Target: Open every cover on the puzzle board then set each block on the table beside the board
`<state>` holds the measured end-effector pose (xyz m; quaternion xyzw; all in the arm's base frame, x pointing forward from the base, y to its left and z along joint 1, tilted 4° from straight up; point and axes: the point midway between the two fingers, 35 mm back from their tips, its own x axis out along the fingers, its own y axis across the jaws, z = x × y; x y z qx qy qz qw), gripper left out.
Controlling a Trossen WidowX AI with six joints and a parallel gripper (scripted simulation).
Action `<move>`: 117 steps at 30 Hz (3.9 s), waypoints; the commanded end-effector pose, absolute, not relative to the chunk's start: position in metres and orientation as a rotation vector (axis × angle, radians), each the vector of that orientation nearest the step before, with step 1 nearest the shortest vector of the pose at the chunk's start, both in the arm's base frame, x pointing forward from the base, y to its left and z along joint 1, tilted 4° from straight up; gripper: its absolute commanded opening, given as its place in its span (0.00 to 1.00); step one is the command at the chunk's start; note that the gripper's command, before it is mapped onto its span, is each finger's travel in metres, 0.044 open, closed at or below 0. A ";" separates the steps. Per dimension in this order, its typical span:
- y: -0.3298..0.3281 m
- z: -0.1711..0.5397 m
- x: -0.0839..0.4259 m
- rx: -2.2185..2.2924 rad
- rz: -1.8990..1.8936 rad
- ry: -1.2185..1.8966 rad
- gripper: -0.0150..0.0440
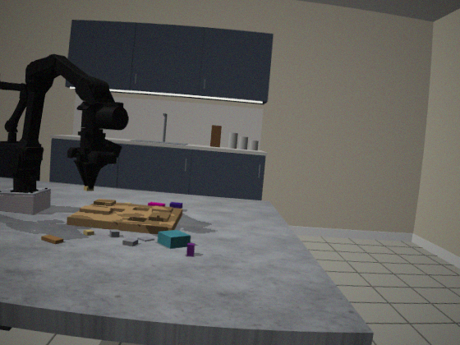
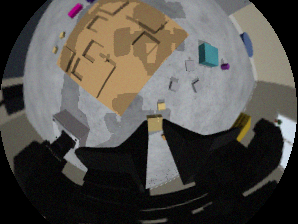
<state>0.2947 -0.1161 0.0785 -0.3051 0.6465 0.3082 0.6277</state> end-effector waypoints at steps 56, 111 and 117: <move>-0.163 0.009 0.256 -0.703 0.709 1.497 0.39; -0.162 0.010 0.255 -0.704 0.705 1.494 1.00; -0.161 0.028 0.255 -0.703 0.707 1.495 1.00</move>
